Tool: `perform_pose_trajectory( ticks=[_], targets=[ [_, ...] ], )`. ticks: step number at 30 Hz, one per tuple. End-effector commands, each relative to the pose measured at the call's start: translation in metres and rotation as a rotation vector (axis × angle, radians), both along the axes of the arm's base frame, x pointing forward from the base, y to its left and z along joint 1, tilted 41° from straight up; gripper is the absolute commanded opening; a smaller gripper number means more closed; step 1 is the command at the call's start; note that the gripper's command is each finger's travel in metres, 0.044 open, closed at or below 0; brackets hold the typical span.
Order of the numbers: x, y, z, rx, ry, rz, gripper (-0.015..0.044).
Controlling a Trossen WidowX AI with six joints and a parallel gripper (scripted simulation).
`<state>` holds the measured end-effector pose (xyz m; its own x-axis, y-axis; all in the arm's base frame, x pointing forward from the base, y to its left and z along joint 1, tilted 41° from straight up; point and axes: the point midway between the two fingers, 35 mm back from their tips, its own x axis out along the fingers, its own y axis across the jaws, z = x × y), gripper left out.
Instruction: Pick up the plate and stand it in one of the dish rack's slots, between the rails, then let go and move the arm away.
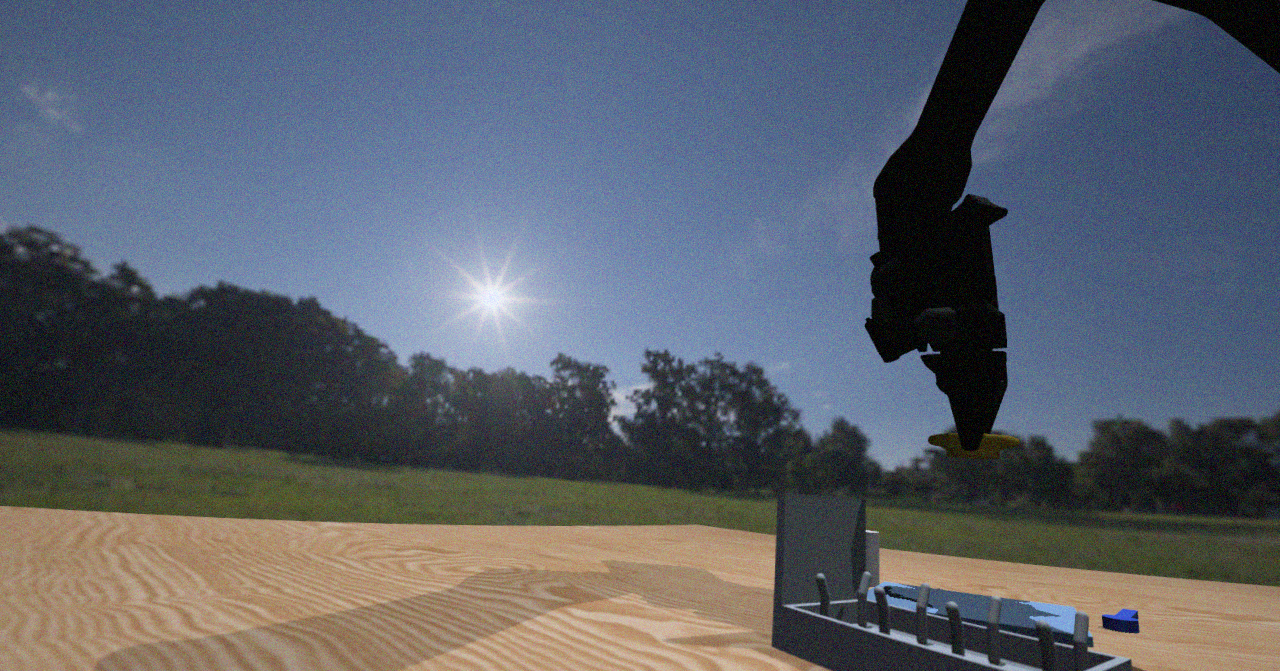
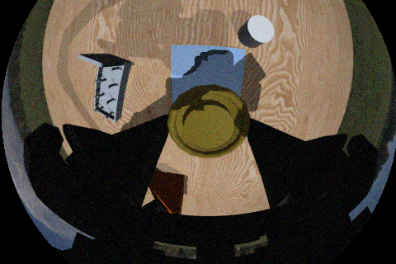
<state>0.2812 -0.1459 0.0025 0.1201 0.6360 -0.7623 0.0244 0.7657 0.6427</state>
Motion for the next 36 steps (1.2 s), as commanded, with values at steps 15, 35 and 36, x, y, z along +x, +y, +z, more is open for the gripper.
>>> perform_pose_trajectory(
  ticks=[15,35,36],
  targets=[
    [-0.005,-0.037,0.044,0.007,0.01,0.008,0.0],
    [-0.003,0.031,0.114,0.053,0.429,-0.513,0.0],
    [-0.004,0.034,0.117,0.056,0.45,-0.54,0.0]
  ],
)
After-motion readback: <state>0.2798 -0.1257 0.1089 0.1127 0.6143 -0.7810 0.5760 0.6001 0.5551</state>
